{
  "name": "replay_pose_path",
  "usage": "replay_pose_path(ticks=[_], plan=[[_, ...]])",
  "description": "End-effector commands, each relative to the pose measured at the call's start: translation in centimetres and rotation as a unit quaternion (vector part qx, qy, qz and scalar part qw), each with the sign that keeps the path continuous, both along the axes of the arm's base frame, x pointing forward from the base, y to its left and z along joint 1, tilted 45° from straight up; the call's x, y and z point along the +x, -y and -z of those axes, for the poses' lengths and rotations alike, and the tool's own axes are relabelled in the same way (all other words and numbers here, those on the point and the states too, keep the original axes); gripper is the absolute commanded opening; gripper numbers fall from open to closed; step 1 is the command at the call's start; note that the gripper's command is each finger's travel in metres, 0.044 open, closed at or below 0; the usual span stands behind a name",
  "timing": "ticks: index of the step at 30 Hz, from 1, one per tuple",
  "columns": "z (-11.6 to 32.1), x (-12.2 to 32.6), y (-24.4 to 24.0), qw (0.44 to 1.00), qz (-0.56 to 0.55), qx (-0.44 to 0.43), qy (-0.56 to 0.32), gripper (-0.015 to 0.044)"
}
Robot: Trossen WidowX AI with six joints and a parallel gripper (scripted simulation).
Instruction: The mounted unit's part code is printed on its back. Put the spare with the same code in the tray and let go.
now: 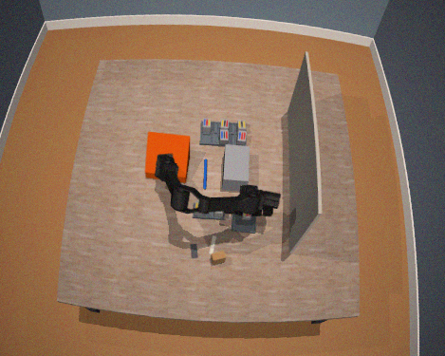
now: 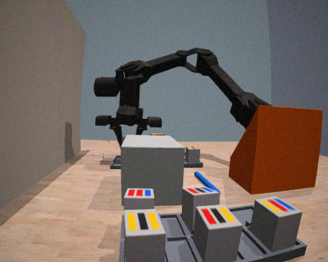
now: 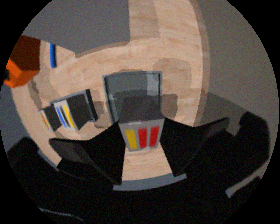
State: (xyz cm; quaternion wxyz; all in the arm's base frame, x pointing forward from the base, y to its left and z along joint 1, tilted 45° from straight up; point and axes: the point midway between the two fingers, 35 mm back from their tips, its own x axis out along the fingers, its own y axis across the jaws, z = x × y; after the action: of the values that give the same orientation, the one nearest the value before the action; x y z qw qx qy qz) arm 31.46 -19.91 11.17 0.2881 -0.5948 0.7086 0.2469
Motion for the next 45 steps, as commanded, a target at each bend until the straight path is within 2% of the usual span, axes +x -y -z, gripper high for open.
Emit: replay_pose_path(ticks=[1, 17, 34, 37, 42, 45], plan=[[0.3, -0.2, 0.2, 1.0, 0.0, 0.002, -0.002, 0.0], [1.1, -0.7, 1.1, 1.0, 0.001, 0.001, -0.002, 0.0], [0.9, -0.5, 1.0, 1.0, 0.001, -0.001, -0.001, 0.044], [-0.5, 0.1, -0.5, 1.0, 0.001, 0.002, 0.0, 0.044], [-5.8, 0.9, -5.9, 1.0, 0.0, 0.004, -0.002, 0.044], [-6.5, 0.8, -6.5, 1.0, 0.0, 0.004, -0.003, 0.044]])
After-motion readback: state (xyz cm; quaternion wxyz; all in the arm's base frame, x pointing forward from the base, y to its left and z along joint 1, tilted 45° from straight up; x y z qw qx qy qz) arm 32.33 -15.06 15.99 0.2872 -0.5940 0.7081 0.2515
